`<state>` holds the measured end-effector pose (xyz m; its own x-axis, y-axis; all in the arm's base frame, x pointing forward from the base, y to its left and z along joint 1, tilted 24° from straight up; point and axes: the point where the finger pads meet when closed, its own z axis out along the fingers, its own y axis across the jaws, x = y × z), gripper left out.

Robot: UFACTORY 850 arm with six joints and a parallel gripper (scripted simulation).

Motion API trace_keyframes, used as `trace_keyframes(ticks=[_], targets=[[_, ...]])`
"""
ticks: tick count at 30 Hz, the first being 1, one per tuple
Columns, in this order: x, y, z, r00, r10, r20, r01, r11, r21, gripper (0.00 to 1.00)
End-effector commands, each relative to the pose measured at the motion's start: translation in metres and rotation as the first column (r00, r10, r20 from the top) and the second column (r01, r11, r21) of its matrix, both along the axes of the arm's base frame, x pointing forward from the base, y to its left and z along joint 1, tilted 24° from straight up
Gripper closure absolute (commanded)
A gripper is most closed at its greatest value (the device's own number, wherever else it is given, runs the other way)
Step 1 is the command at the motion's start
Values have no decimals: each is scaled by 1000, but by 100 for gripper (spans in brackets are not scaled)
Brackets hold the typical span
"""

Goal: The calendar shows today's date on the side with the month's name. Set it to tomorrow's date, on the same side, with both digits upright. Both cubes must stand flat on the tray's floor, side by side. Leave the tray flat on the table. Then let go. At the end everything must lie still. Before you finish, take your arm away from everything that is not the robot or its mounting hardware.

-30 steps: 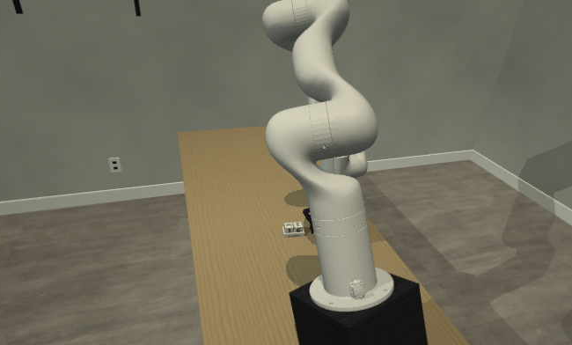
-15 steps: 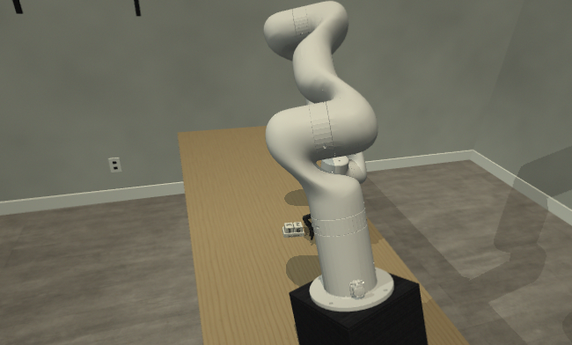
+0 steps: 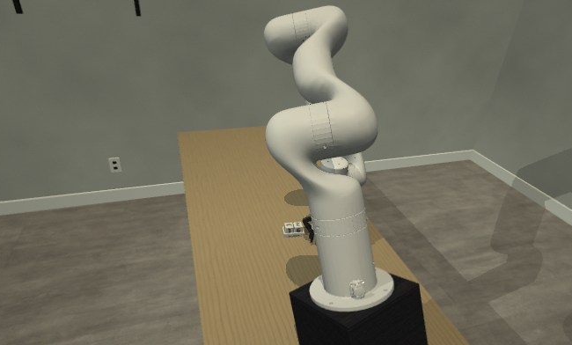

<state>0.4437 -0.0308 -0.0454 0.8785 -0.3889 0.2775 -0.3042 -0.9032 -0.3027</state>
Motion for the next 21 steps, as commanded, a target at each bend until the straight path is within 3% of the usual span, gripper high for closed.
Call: trace_keyframes(ticks=[1, 21], targets=[[0, 0, 0, 1000, 0, 1, 0, 1000, 0, 0], [0, 0, 0, 1000, 0, 1, 0, 1000, 0, 0]])
